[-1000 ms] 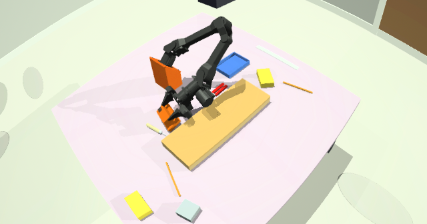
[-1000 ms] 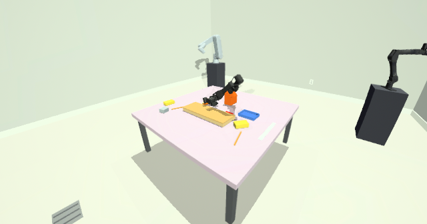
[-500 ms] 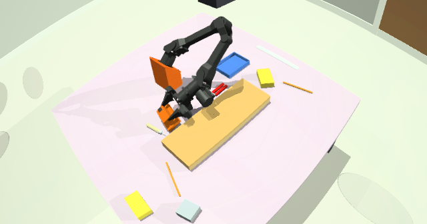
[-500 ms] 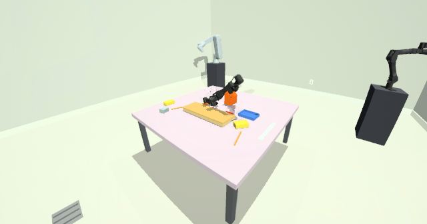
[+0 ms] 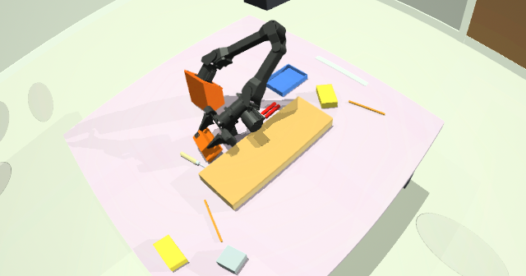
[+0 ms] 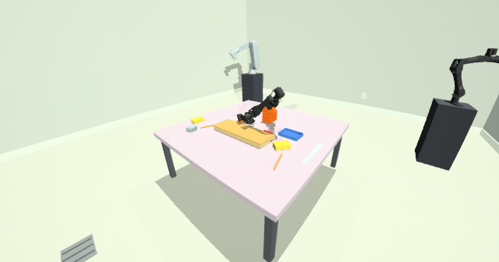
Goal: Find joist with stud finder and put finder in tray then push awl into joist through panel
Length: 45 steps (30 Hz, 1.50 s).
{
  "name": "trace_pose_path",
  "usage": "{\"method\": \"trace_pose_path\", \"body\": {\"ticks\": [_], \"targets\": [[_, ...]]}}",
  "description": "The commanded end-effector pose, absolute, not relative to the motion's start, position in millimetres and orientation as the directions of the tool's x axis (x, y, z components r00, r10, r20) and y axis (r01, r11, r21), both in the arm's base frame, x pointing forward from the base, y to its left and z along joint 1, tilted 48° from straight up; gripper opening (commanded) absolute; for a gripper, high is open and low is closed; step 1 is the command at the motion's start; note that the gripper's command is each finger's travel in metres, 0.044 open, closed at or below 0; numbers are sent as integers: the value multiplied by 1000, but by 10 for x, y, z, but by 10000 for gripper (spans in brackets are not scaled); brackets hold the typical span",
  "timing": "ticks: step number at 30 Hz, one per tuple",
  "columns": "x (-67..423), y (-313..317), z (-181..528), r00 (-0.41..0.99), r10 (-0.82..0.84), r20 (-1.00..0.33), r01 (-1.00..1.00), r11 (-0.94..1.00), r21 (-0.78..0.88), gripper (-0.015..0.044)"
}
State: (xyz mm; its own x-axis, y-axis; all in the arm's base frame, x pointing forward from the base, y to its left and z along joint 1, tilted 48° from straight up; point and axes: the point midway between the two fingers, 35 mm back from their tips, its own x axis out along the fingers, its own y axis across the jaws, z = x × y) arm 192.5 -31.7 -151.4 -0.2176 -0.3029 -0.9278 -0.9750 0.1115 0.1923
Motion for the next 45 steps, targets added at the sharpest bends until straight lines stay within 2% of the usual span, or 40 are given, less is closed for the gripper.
{"method": "trace_pose_path", "body": {"ticks": [1, 45], "targets": [[1929, -285, -1520, -217, -284, -934, -975, 109, 194, 379], [1932, -298, -1500, -217, -304, -927, -975, 113, 192, 379]]}}
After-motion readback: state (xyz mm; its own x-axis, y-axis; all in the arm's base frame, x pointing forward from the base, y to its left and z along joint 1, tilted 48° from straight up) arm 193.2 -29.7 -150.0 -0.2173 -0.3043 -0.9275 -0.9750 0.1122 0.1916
